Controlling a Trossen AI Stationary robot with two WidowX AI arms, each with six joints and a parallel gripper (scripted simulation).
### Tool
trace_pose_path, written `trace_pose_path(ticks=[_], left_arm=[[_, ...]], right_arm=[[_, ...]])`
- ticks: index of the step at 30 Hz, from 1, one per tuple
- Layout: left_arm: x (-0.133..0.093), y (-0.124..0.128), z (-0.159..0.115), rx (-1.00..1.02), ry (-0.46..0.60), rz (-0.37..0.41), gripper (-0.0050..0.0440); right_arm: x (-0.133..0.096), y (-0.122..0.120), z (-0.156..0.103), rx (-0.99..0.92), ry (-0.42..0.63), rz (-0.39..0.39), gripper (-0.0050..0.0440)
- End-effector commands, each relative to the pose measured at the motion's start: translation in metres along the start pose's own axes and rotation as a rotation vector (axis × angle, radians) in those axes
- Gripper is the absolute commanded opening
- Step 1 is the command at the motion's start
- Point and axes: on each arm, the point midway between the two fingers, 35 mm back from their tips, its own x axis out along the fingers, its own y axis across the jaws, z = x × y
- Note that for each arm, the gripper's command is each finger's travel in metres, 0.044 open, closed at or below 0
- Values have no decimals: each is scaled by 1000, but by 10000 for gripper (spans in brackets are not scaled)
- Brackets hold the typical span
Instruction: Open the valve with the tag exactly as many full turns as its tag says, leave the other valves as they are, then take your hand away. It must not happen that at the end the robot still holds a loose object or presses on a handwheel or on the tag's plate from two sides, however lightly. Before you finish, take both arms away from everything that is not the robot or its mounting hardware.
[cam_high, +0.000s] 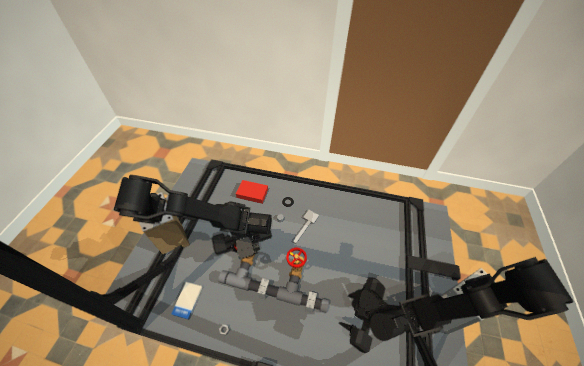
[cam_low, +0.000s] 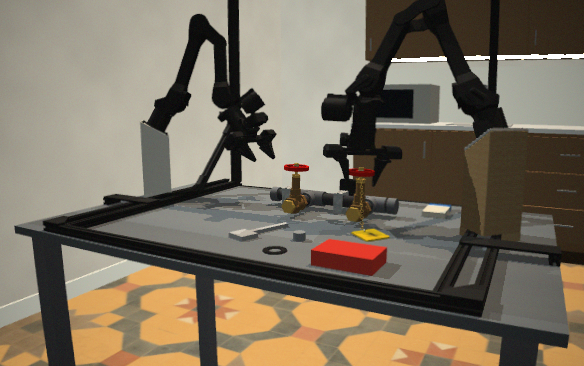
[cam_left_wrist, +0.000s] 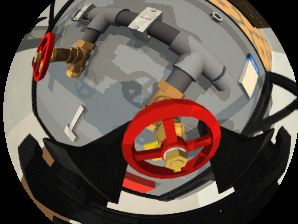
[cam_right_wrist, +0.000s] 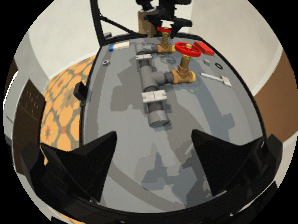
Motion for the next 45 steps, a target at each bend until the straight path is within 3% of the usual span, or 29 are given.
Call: trace_pose_path(ticks=[1, 16, 18, 30, 35, 45], left_arm=[[0, 0, 0, -1, 1, 1, 0], [0, 0, 0, -897, 0, 1, 0], [0, 0, 0, -897, 0, 1, 0], [0, 0, 0, -1666, 0, 1, 0], [0, 0, 0, -1709, 0, 1, 0], [0, 0, 0, -1668, 0, 1, 240]], right_arm=[[0, 0, 0, 0, 0, 0, 400], [0, 0, 0, 0, 0, 0, 400], [0, 0, 0, 0, 0, 0, 400], [0, 0, 0, 0, 0, 0, 400], [0, 0, 0, 0, 0, 0, 400], [0, 0, 0, 0, 0, 0, 400]])
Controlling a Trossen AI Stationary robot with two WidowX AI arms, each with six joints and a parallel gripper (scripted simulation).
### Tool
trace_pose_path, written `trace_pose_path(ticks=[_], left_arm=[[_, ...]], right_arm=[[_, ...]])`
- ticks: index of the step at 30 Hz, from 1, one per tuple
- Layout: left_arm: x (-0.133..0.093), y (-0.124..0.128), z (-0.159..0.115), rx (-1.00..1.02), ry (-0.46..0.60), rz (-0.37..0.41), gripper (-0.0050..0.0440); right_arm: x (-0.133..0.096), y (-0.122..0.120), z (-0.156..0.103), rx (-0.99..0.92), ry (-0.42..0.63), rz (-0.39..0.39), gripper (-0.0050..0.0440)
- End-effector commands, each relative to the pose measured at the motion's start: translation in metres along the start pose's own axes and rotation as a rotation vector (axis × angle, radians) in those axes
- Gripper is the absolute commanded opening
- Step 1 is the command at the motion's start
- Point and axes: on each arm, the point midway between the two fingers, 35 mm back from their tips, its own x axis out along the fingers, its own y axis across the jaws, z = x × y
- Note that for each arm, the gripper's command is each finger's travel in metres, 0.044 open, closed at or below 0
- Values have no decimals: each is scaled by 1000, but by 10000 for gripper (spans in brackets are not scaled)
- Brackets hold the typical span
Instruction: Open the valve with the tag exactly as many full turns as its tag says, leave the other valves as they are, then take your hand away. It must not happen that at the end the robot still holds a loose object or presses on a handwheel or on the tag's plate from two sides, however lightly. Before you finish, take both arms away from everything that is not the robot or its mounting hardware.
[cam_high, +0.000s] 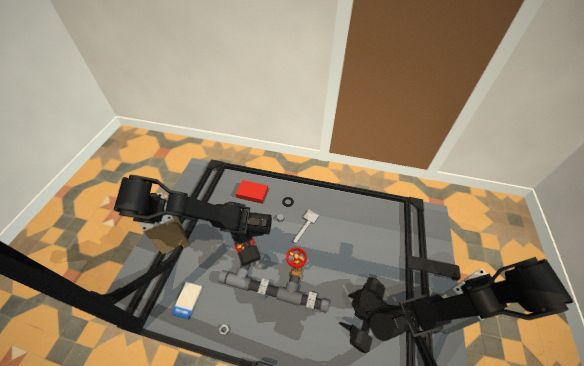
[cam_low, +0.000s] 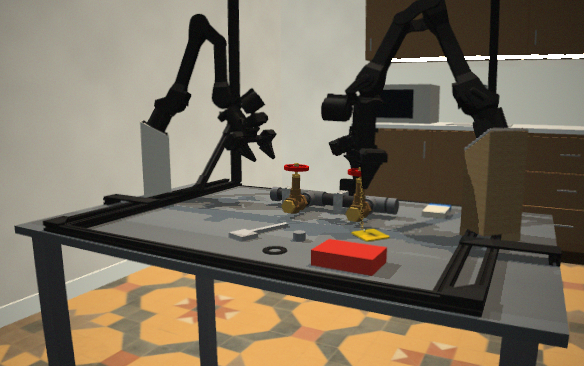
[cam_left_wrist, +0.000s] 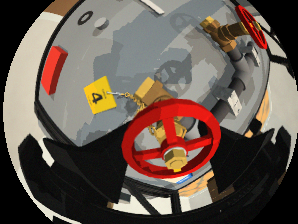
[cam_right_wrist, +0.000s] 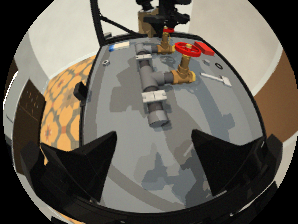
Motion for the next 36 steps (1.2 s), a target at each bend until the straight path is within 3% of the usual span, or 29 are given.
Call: trace_pose_path(ticks=[1, 5, 7, 9, 13, 36], left_arm=[[0, 0, 0, 4, 0, 0, 264], [0, 0, 0, 4, 0, 0, 360], [0, 0, 0, 4, 0, 0, 360], [0, 0, 0, 4, 0, 0, 400], [0, 0, 0, 20, 0, 0, 400], [0, 0, 0, 1393, 1, 0, 400]], right_arm=[[0, 0, 0, 0, 0, 0, 400], [0, 0, 0, 0, 0, 0, 400], [0, 0, 0, 0, 0, 0, 400], [0, 0, 0, 0, 0, 0, 400], [0, 0, 0, 0, 0, 0, 400], [0, 0, 0, 0, 0, 0, 400]])
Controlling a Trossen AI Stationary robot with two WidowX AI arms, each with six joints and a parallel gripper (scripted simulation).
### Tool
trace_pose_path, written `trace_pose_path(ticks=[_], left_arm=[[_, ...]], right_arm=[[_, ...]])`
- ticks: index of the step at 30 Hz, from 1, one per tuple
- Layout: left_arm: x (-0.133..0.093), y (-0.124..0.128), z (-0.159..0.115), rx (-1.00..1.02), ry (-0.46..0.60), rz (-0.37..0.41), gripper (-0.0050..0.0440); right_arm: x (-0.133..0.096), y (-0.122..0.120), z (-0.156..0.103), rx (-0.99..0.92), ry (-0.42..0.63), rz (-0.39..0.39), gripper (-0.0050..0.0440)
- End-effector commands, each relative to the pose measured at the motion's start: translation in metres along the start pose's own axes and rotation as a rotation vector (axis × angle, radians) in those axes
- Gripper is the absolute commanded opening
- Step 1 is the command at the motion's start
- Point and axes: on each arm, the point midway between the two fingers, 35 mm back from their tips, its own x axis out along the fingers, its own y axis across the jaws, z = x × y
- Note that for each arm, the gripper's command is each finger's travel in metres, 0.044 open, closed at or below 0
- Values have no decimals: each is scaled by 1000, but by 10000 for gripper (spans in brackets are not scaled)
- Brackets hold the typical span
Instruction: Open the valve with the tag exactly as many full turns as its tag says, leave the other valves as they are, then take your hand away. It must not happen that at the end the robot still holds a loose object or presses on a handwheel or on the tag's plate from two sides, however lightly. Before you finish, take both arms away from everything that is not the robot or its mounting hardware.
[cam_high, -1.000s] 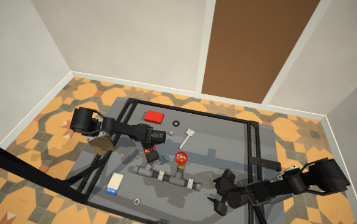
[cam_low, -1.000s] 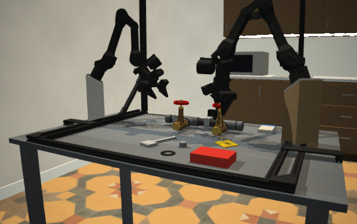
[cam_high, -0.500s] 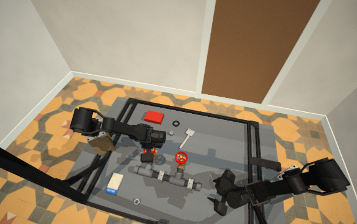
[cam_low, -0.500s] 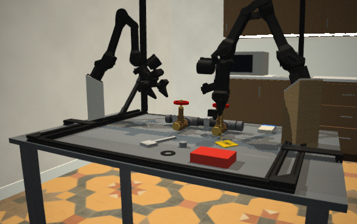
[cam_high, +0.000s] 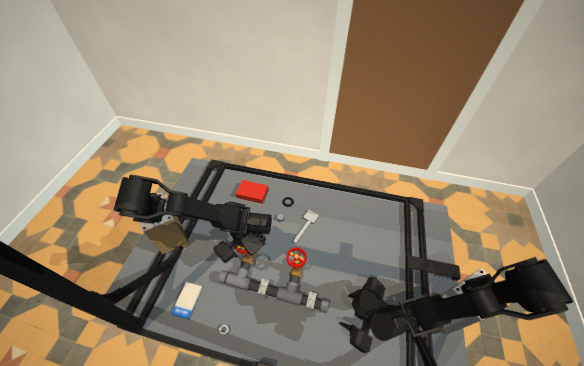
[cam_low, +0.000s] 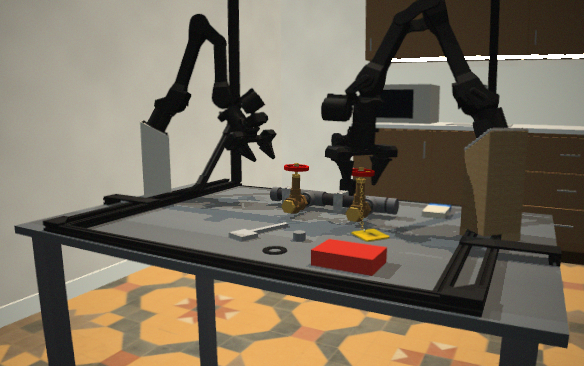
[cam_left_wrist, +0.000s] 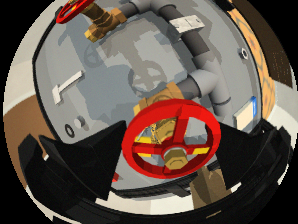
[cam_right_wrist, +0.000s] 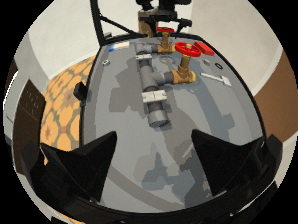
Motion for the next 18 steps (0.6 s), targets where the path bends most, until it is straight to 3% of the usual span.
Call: trace_pose_path(ticks=[1, 7, 12, 18], left_arm=[[0, 0, 0, 226, 1, -1, 400], [0, 0, 0, 441, 1, -1, 400], [0, 0, 0, 448, 1, -1, 400], [0, 0, 0, 448, 1, -1, 256]], right_arm=[[0, 0, 0, 0, 0, 0, 400], [0, 0, 0, 0, 0, 0, 400], [0, 0, 0, 0, 0, 0, 400], [0, 0, 0, 0, 0, 0, 400]])
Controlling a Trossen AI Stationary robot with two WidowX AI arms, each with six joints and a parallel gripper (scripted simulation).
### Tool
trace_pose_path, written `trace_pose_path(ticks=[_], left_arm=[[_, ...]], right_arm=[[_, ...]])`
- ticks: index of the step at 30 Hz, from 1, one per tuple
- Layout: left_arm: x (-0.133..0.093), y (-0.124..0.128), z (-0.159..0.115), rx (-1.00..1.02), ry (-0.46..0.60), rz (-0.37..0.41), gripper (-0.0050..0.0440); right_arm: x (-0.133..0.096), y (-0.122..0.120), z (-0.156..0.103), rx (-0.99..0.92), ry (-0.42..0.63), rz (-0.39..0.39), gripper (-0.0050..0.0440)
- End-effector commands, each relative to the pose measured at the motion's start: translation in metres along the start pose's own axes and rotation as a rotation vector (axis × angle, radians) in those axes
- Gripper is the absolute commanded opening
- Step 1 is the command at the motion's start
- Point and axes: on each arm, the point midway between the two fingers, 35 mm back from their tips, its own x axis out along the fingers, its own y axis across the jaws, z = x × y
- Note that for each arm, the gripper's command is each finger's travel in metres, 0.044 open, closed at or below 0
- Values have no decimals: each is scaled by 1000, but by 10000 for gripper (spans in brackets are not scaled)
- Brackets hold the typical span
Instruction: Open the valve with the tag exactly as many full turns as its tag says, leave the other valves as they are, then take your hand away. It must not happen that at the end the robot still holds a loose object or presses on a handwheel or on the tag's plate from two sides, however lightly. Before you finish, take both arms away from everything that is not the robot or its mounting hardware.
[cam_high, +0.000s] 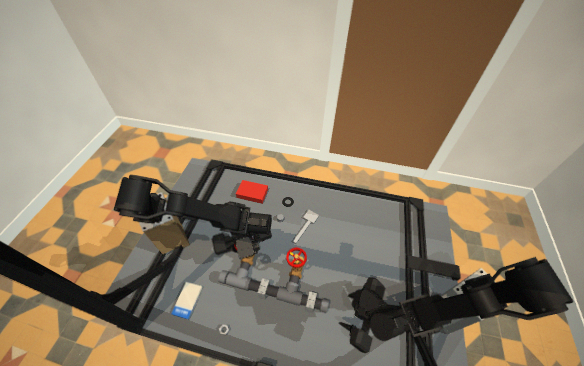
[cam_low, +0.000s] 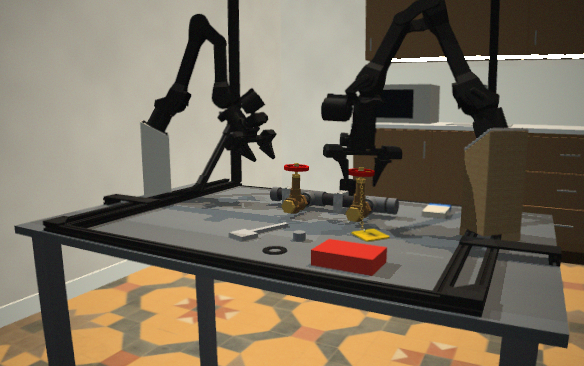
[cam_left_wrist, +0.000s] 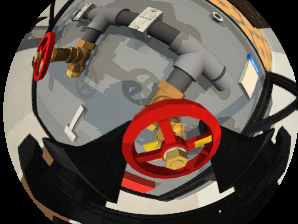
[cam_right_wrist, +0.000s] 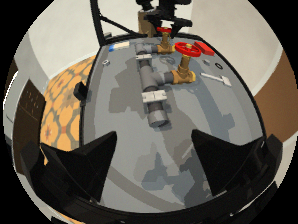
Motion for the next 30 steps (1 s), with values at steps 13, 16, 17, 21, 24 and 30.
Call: trace_pose_path(ticks=[13, 16, 17, 21, 24, 30], left_arm=[[0, 0, 0, 4, 0, -1, 40], [0, 0, 0, 4, 0, -1, 0], [0, 0, 0, 4, 0, -1, 0], [0, 0, 0, 4, 0, -1, 0], [0, 0, 0, -137, 0, -1, 0], [0, 0, 0, -542, 0, -1, 0]], right_arm=[[0, 0, 0, 0, 0, 0, 400], [0, 0, 0, 0, 0, 0, 400], [0, 0, 0, 0, 0, 0, 400], [0, 0, 0, 0, 0, 0, 400], [0, 0, 0, 0, 0, 0, 400], [0, 0, 0, 0, 0, 0, 400]])
